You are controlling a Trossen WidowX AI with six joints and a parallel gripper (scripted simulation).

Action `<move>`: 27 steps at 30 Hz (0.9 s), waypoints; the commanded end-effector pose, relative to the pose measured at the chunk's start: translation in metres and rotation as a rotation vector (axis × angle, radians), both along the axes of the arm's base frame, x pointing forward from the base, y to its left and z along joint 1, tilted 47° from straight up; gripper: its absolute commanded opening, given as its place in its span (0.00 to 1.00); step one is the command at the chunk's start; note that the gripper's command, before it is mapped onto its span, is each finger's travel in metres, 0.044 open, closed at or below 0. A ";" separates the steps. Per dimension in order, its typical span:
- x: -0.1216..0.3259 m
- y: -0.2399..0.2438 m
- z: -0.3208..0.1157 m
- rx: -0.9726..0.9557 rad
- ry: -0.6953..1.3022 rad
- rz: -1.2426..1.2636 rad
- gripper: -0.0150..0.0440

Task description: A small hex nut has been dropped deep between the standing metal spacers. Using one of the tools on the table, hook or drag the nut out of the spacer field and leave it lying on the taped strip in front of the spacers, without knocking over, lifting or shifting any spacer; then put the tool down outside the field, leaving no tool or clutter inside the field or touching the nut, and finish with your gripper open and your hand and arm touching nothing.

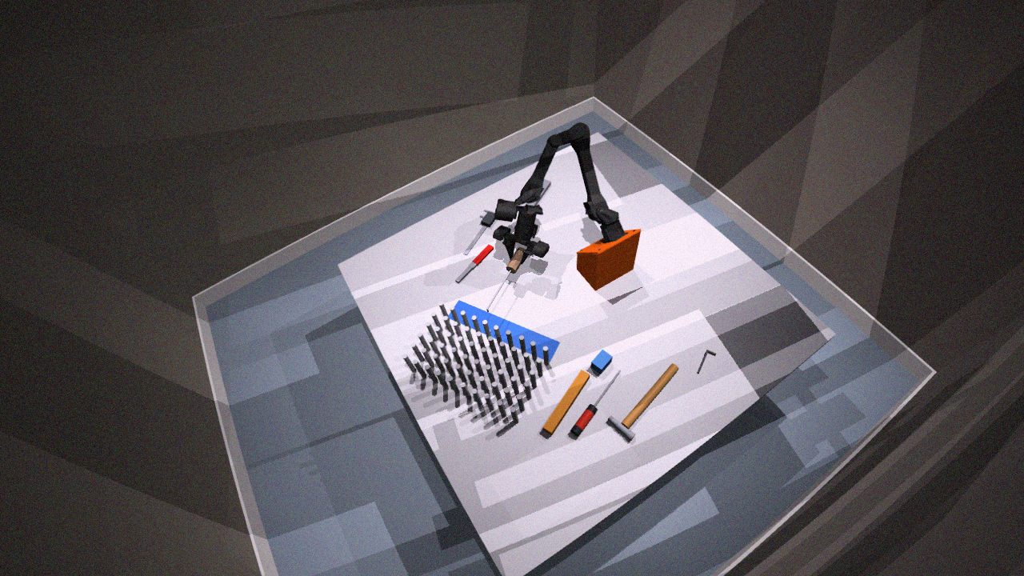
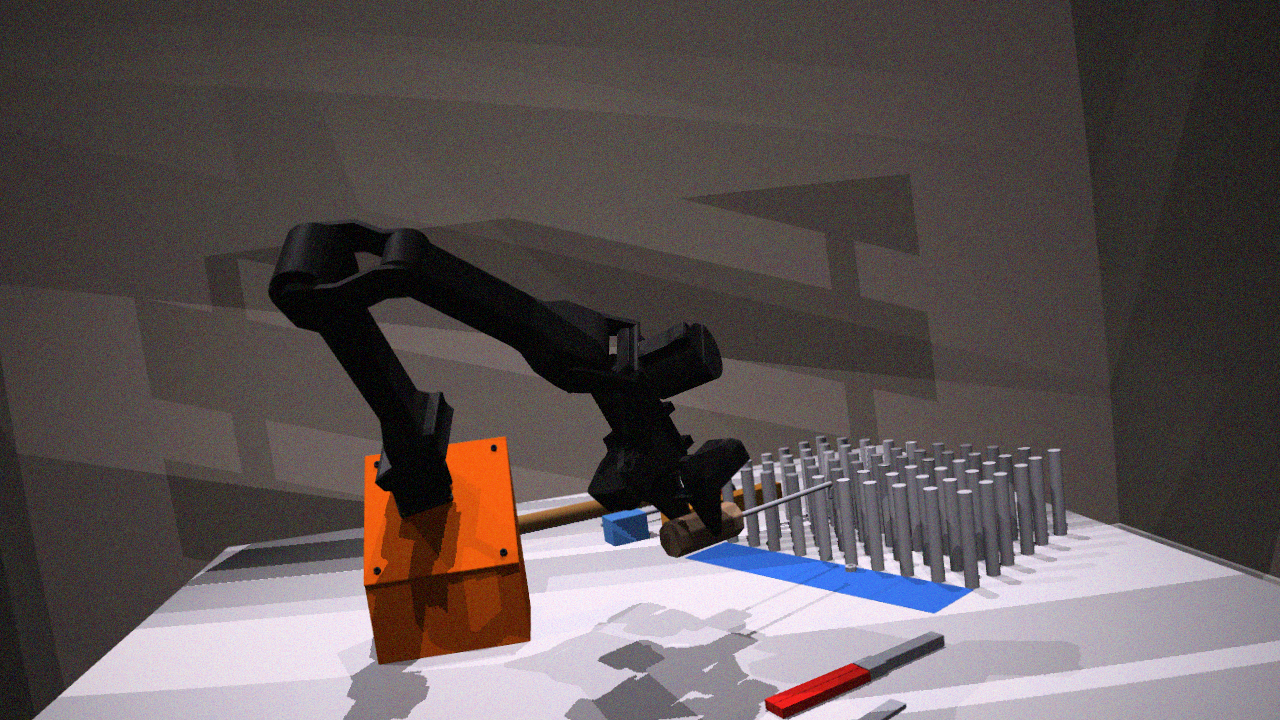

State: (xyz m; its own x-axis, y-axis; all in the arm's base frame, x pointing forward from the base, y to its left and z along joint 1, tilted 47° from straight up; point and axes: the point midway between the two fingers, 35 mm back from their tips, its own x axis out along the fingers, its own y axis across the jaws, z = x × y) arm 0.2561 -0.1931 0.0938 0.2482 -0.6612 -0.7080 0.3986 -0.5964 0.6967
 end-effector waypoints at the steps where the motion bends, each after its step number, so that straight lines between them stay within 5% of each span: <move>1: 0.005 0.014 0.019 -0.009 -0.021 0.001 0.25; 8: 0.006 0.038 0.043 -0.018 -0.025 0.004 0.25; 27: -0.026 -0.029 0.090 0.028 0.257 0.156 0.25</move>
